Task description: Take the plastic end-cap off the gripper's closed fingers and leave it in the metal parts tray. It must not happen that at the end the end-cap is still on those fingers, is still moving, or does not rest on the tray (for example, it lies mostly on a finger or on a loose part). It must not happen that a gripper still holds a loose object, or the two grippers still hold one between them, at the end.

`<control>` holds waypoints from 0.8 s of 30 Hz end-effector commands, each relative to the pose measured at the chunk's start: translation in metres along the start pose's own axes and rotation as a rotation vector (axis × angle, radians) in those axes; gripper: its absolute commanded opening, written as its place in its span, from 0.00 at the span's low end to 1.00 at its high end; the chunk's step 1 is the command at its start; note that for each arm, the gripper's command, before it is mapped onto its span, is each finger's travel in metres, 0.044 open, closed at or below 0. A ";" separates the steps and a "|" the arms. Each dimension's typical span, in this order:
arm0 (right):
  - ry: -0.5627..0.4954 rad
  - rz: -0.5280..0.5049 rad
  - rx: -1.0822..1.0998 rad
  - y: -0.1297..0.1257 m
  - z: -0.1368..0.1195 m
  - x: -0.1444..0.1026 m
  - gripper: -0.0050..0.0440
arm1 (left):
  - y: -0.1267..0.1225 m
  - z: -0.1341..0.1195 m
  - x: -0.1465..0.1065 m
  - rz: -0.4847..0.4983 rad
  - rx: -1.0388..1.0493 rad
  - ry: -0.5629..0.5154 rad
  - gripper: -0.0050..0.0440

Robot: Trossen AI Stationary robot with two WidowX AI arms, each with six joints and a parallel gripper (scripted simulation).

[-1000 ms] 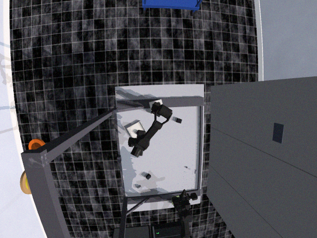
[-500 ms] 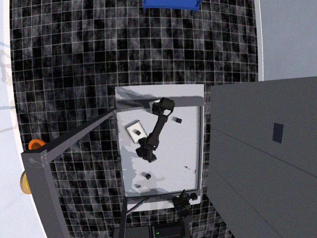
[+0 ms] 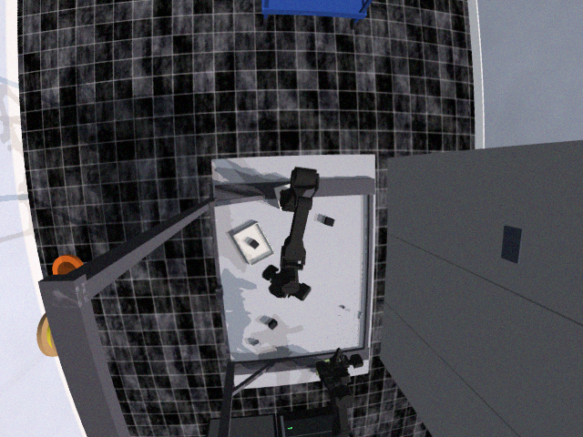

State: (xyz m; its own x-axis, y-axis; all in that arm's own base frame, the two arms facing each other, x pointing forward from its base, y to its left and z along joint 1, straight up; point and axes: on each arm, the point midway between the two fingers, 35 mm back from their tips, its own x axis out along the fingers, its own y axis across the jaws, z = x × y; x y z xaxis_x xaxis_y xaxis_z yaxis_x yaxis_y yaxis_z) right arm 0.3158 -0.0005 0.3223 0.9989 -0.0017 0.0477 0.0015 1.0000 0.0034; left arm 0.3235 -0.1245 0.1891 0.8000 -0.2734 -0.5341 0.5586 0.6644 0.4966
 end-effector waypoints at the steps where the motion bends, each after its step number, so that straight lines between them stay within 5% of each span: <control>1: -0.018 0.003 -0.003 0.001 0.007 -0.001 0.10 | 0.031 0.005 -0.016 0.105 -0.143 -0.077 0.51; 24: -0.020 0.004 -0.005 0.001 0.008 -0.001 0.10 | 0.129 0.006 -0.093 0.445 -0.607 -0.409 0.51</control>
State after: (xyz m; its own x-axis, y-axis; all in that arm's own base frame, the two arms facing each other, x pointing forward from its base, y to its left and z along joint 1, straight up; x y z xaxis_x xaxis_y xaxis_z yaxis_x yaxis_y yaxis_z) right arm 0.3158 -0.0001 0.3226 0.9988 -0.0004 0.0490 0.0004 1.0000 0.0008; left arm 0.3288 -0.0311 0.2898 0.9908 -0.0869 -0.1042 0.1022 0.9832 0.1516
